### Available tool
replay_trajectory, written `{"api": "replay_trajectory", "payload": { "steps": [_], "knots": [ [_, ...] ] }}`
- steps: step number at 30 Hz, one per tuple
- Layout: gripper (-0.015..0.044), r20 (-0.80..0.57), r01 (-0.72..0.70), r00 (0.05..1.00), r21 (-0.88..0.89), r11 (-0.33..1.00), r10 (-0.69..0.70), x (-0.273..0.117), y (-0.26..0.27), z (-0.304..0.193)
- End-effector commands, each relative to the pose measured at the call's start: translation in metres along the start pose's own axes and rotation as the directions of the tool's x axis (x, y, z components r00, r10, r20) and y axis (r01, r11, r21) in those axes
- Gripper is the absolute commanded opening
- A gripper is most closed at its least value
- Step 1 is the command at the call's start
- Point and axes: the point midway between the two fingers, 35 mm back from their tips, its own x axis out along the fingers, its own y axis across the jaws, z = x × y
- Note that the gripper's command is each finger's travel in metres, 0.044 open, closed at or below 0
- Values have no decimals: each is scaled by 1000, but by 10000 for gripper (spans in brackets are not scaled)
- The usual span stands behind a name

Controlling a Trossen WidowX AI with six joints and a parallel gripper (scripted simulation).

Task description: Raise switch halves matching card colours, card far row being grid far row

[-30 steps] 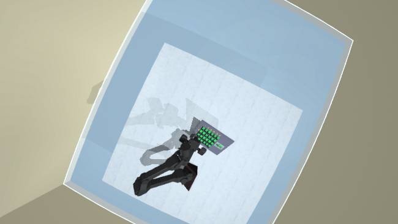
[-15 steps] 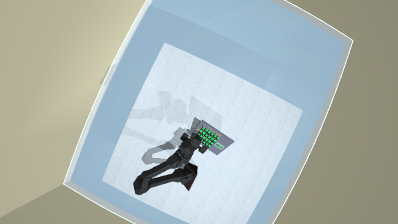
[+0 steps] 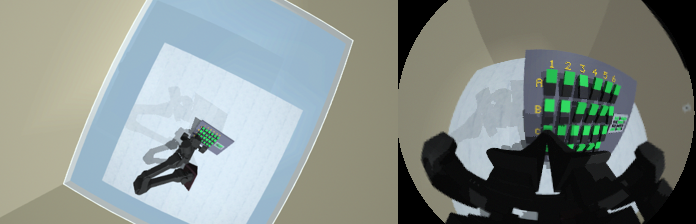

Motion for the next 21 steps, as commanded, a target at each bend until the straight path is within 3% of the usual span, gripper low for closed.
{"api": "replay_trajectory", "payload": {
  "steps": [1, 21],
  "knots": [
    [0, 2, 3, 1000, 3, 1000, -3, 0, 0, 0],
    [0, 2, 3, 1000, 3, 1000, -3, 3, 0, 0]
  ]
}}
